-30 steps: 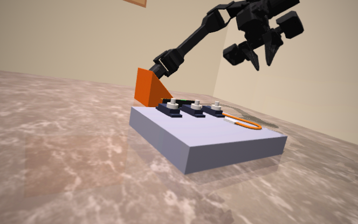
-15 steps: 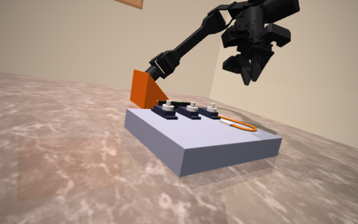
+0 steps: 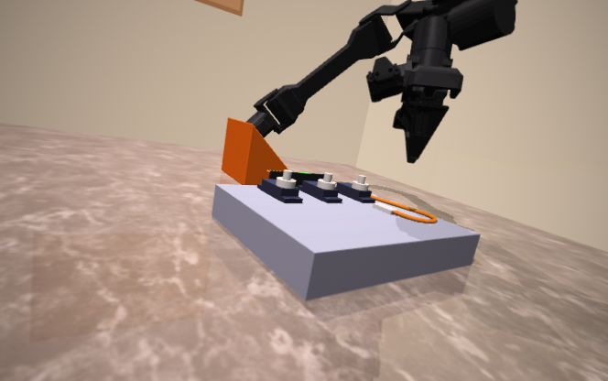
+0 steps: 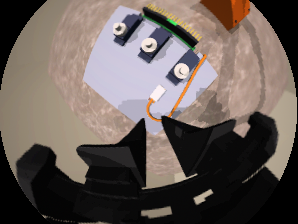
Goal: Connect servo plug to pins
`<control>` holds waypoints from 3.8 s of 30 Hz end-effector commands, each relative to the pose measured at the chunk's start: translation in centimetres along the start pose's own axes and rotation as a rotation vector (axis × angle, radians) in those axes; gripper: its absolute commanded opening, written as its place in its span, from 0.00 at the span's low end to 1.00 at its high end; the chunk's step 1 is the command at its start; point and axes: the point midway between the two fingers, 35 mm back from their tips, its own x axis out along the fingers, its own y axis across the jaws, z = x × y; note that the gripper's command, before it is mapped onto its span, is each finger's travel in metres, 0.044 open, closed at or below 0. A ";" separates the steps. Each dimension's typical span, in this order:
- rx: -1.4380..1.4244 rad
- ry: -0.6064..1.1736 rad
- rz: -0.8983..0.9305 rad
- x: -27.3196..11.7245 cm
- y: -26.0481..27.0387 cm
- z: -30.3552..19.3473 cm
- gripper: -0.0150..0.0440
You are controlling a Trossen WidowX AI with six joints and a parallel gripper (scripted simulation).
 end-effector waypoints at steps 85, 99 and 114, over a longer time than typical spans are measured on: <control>0.370 -0.104 -0.254 1.3 0.4 3.9 0.25; -0.046 -0.055 -0.264 0.5 0.0 7.0 0.25; -0.491 0.000 -0.271 -0.3 -0.8 10.2 0.25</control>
